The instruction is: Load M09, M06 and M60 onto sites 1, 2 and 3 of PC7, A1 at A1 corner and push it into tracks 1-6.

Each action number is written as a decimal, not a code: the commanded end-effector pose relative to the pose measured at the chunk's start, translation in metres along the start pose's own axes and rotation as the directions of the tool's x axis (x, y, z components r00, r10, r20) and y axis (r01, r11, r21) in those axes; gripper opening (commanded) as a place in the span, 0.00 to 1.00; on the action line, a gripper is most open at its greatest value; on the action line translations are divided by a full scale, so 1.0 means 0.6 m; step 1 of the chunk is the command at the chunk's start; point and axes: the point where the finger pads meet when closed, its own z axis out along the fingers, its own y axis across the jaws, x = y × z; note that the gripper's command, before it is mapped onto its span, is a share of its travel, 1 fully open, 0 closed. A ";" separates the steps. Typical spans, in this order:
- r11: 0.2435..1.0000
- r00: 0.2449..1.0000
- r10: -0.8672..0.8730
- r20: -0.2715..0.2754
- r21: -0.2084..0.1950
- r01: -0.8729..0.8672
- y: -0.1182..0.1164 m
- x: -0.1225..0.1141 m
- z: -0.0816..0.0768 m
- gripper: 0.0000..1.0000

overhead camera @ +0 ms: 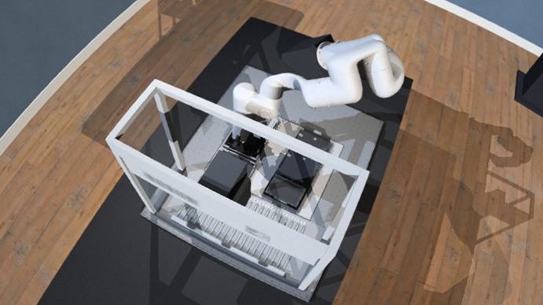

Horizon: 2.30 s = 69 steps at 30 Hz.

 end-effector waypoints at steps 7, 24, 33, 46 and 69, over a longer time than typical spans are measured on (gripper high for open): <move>1.000 1.000 0.000 0.004 -0.003 0.000 0.001 -0.002 -0.005 0.00; 1.000 1.000 0.000 0.004 -0.003 0.000 0.001 -0.002 -0.004 0.00; 1.000 1.000 0.000 0.004 -0.003 0.000 0.001 -0.002 -0.004 0.00; 1.000 1.000 0.000 0.004 -0.003 0.000 0.001 -0.002 -0.004 0.00; 1.000 1.000 0.000 0.004 -0.003 0.000 0.001 -0.002 -0.022 0.00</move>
